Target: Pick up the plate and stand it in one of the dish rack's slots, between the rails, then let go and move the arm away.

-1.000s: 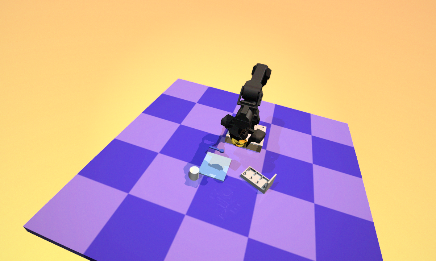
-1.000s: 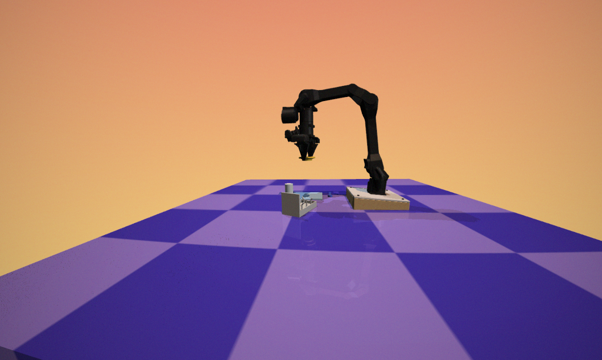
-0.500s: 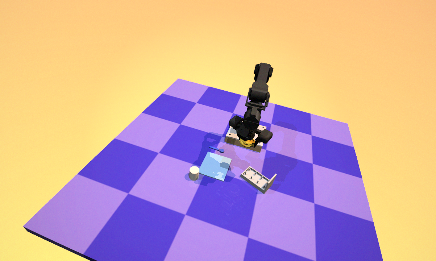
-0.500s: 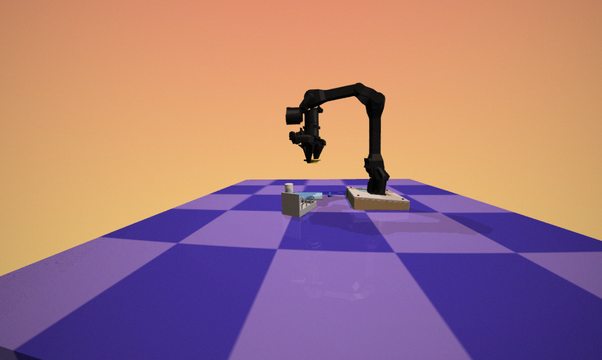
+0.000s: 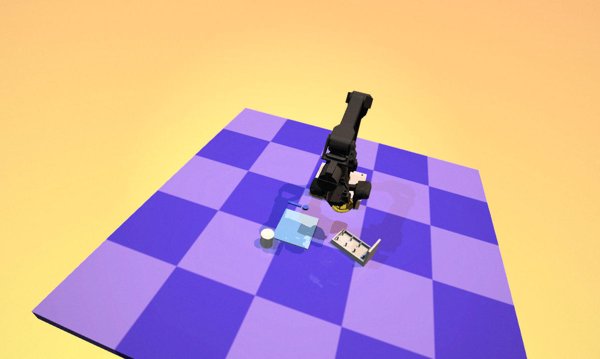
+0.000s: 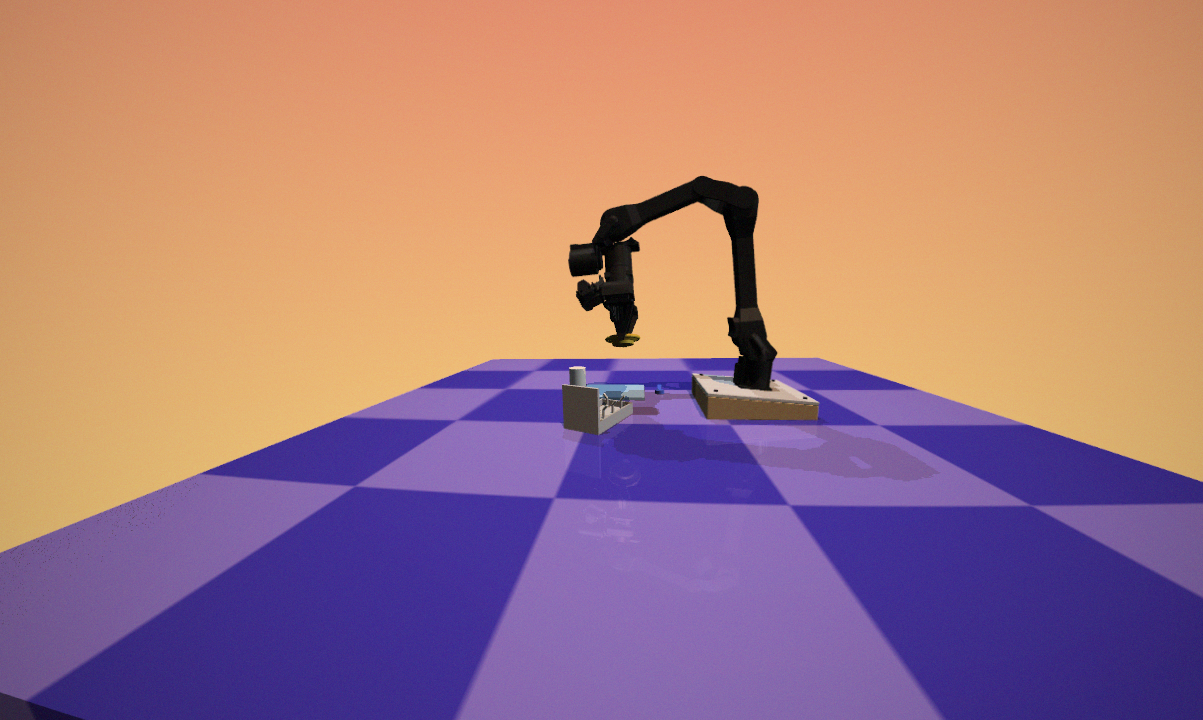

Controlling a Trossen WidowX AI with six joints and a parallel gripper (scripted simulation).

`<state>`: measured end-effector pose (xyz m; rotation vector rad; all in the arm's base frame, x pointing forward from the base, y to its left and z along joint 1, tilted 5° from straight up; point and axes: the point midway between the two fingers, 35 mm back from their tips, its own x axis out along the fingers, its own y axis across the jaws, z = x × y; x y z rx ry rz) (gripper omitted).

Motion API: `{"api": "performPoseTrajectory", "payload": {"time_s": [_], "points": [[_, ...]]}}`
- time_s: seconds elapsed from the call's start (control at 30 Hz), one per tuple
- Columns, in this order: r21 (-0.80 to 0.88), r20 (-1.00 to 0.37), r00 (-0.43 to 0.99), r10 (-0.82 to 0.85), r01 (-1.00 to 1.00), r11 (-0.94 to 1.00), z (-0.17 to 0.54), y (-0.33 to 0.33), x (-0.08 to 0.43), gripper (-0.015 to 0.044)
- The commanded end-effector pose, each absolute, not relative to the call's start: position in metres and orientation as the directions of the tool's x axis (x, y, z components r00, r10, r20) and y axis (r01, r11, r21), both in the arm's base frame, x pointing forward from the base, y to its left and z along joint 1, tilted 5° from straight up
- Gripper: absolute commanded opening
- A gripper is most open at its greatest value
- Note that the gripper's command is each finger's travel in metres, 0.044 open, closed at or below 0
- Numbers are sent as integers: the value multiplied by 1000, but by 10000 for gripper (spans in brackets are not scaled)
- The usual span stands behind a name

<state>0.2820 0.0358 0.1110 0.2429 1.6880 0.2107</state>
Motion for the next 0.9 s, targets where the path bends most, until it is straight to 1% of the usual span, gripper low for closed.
{"api": "performPoseTrajectory", "payload": {"time_s": [0.0,0.47,0.67,0.87], "points": [[366,-924,-137,358,-44,929,99,38,281,0],[586,-805,-105,584,-297,754,72,43,282,0],[634,-740,-73,669,-406,658,64,44,282,0],[647,-667,-28,745,-518,559,57,44,282,0]]}}
